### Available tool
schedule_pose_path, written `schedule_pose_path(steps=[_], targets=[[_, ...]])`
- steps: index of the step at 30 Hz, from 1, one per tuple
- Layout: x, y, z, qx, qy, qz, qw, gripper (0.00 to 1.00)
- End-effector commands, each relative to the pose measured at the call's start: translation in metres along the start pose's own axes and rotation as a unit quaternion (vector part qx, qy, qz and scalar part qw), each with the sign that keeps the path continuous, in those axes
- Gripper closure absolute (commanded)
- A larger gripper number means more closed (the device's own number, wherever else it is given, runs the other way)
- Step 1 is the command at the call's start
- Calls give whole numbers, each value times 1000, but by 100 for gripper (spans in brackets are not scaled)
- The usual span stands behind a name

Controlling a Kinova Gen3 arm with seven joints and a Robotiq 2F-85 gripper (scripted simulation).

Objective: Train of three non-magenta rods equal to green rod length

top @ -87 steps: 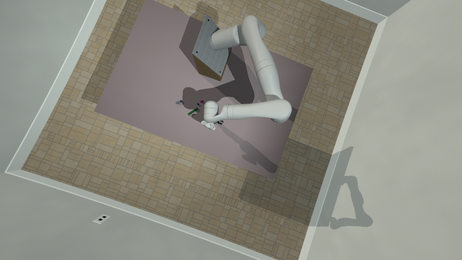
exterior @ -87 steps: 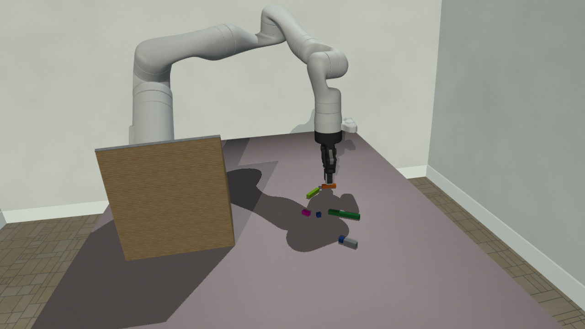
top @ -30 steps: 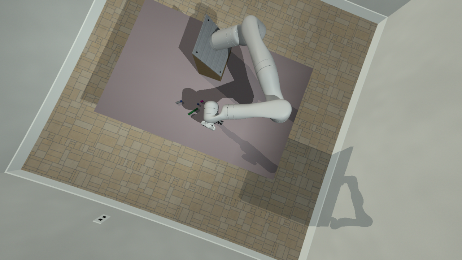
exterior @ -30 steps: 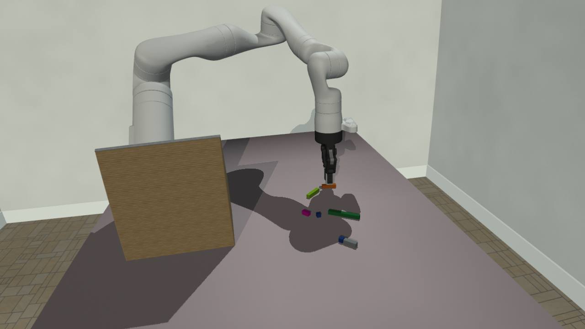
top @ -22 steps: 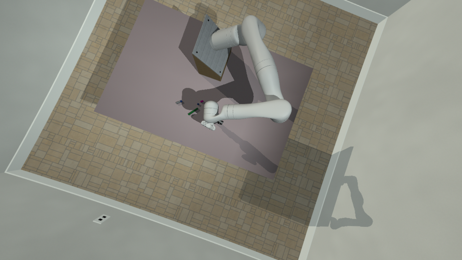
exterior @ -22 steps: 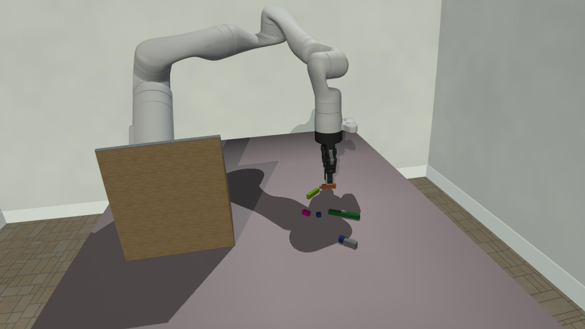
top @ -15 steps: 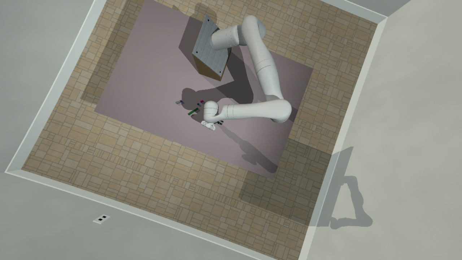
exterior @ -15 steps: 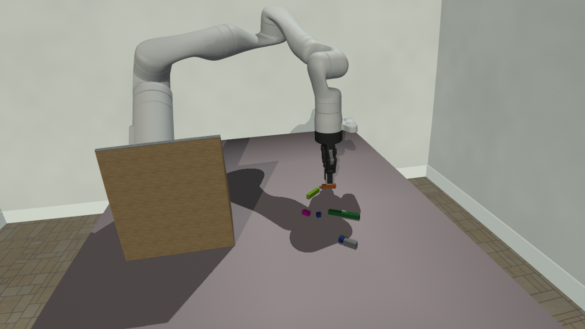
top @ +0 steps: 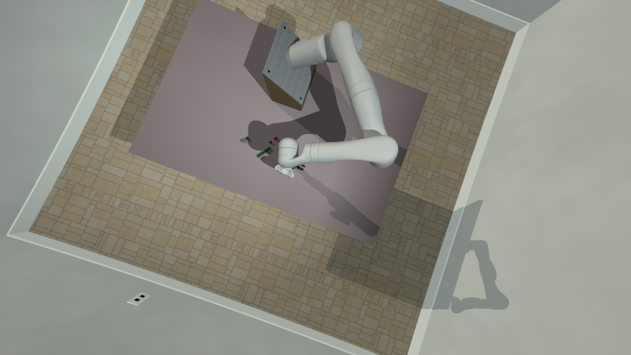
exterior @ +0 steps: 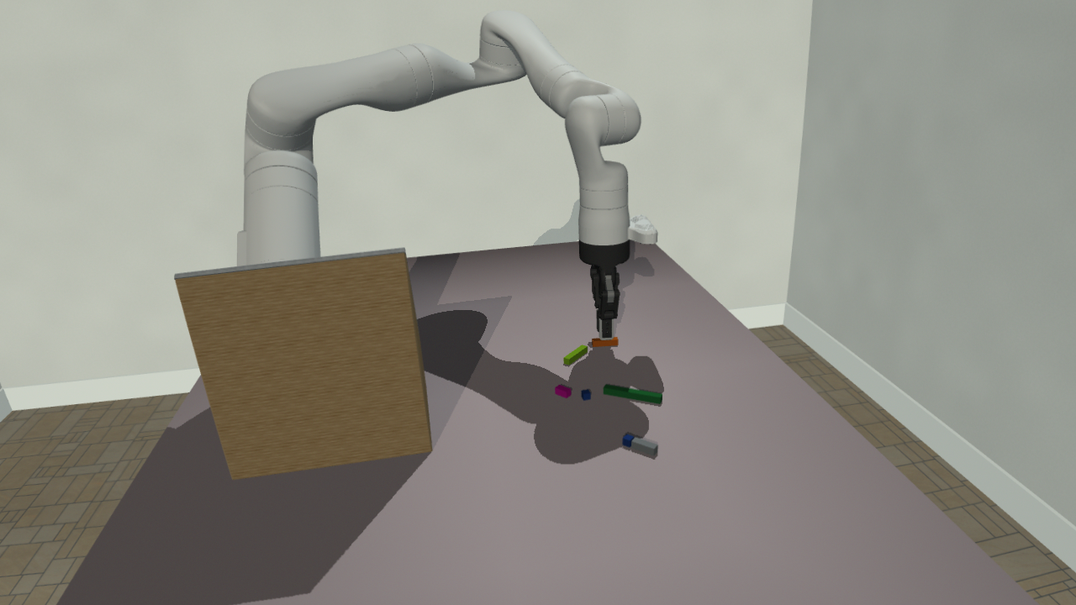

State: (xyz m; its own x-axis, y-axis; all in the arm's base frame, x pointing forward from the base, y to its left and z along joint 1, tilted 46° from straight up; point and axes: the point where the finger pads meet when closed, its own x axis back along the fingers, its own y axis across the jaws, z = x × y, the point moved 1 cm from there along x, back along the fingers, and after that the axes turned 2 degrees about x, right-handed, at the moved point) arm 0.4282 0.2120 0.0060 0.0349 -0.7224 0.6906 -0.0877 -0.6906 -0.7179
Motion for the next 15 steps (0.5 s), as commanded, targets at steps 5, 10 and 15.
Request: schedule_pose_path(steps=[5, 10, 15], targets=[[-2, 0, 0, 0, 1, 0, 1000, 76], [-6, 0, 0, 0, 1, 0, 1000, 76], [-11, 0, 0, 0, 1, 0, 1000, 76]])
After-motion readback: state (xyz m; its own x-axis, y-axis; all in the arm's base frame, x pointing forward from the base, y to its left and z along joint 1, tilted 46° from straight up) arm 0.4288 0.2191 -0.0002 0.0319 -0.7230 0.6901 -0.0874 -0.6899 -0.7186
